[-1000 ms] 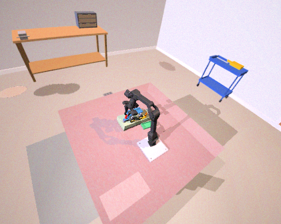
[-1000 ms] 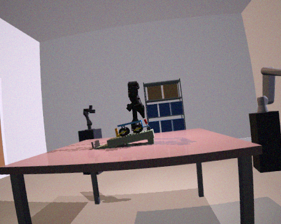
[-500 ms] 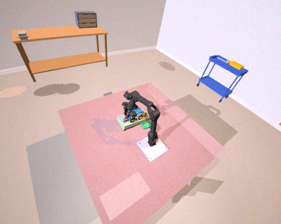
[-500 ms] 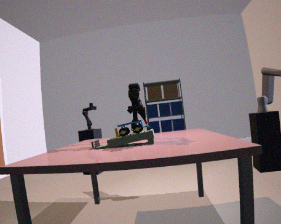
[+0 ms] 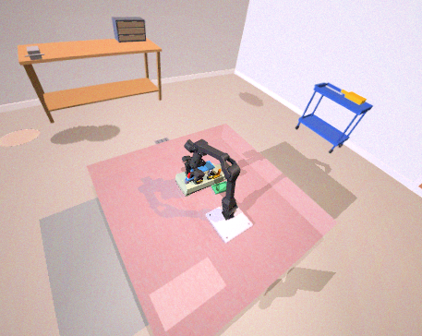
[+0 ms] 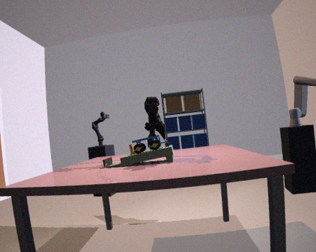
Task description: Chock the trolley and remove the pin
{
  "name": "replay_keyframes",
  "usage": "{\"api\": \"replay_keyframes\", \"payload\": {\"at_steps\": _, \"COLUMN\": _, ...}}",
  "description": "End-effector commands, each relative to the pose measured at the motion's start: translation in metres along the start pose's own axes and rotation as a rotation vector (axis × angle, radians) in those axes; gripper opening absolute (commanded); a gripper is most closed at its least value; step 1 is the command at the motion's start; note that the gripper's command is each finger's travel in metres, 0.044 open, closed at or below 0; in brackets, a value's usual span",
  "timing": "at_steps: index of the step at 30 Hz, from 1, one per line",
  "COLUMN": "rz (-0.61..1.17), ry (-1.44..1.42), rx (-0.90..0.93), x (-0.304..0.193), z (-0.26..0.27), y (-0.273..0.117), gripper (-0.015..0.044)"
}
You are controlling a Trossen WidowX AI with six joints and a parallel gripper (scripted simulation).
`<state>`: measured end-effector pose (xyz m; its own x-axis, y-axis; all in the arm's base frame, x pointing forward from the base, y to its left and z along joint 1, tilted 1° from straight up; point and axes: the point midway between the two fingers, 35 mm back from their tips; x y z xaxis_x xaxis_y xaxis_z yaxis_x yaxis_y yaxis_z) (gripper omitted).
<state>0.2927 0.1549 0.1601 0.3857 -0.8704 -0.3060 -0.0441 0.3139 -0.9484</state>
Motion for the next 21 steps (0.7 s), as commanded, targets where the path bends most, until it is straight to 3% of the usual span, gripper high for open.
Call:
{"api": "replay_keyframes", "payload": {"at_steps": 1, "rz": 0.002, "ry": 0.003, "rx": -0.002, "x": -0.0004, "z": -0.0011, "y": 0.0069, "gripper": 0.0190}}
{"api": "replay_keyframes", "payload": {"at_steps": 6, "rz": 0.002, "ry": 0.003, "rx": -0.002, "x": -0.0005, "z": -0.0015, "y": 0.0120, "gripper": 0.0190}}
{"api": "replay_keyframes", "payload": {"at_steps": 11, "rz": 0.001, "ry": 0.000, "rx": -0.001, "x": -0.0003, "z": -0.0006, "y": 0.0084, "gripper": 0.0059}}
{"api": "replay_keyframes", "payload": {"at_steps": 21, "rz": 0.001, "ry": 0.000, "rx": -0.001, "x": -0.0004, "z": -0.0007, "y": 0.0079, "gripper": 0.0000}}
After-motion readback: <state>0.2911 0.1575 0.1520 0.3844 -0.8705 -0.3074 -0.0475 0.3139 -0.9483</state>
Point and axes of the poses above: the point midway between the two fingers, 35 mm back from their tips, its own y axis out along the fingers, its own z axis across the jaws, x = y × z, and after that the axes turned 13 degrees about -y, right-handed
